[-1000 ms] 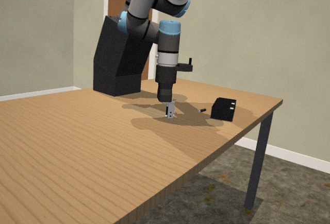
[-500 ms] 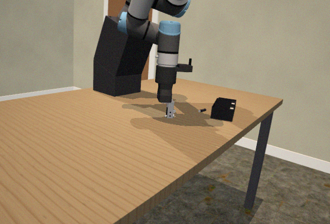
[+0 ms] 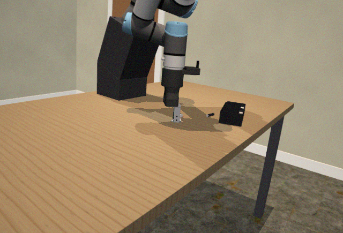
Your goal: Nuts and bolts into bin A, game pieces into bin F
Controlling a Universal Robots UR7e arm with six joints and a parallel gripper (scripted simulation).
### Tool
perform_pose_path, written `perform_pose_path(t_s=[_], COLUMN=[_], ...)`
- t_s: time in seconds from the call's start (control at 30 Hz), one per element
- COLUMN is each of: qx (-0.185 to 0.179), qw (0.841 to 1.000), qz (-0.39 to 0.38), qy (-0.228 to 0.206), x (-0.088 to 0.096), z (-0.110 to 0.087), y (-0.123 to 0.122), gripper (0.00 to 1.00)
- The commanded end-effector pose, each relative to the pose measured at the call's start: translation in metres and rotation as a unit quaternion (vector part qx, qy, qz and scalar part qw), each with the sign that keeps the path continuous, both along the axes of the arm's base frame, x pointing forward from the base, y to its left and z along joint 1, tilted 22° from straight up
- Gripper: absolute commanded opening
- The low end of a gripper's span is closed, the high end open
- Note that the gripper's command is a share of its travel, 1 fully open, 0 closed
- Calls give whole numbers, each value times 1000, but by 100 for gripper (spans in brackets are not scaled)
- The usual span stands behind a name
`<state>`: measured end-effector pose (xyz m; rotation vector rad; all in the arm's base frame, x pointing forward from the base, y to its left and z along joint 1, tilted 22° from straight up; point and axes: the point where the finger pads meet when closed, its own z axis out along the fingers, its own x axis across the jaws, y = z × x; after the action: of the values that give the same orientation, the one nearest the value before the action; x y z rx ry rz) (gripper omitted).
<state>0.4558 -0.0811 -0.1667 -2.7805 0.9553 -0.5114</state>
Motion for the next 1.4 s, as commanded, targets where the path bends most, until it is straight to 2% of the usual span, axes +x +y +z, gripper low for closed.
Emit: perform_pose_path(t_s=[0.0,0.37,1.03,1.37], qx=[-1,-1,0,-1], qw=[1000,1000,1000,1000], qz=[0,0,-1,0], qy=[-1,-1,0,-1], x=[1,1,-23,-22], z=[0,0,56,56], y=[0,0,-2,-2], gripper=[0,0,0,0])
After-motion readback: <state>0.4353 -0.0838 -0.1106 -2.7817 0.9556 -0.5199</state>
